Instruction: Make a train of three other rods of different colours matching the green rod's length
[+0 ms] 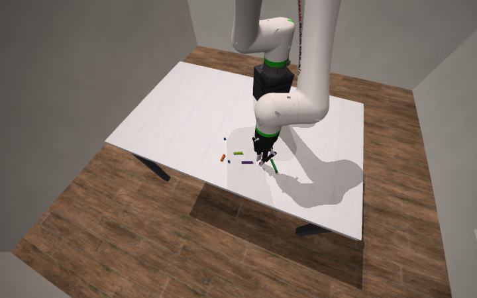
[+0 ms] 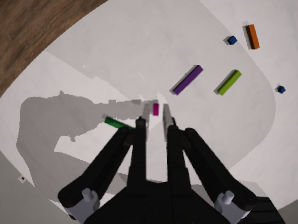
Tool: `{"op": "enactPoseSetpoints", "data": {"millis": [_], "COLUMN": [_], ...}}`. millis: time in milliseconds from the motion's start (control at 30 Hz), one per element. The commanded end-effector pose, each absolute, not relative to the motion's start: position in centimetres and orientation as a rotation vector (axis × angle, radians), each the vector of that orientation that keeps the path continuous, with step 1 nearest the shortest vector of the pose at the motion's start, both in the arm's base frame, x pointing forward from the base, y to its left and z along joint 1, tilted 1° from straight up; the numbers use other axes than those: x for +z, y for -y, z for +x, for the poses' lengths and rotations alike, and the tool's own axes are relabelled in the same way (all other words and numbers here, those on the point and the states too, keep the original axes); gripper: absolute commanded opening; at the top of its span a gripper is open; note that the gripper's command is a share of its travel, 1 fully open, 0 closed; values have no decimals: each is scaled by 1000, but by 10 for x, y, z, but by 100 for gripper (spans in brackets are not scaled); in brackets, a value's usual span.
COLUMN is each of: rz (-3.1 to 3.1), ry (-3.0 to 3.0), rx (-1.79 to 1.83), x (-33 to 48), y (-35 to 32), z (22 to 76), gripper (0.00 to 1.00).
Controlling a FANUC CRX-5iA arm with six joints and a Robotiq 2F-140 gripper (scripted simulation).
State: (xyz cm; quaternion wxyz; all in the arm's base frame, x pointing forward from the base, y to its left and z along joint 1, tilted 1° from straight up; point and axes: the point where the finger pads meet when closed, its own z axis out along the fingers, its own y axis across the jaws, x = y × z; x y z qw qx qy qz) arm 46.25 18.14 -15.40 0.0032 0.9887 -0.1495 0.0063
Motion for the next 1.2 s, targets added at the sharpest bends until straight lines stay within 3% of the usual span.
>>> {"op": "enactPoseSetpoints", "data": {"millis": [0,1167], "rz": [3100,3100], "ry": [469,469], "rx": [20,20], "x": [-155,-160], "y": [-181,-181], "z": [463,463], "gripper": [15,15]}}
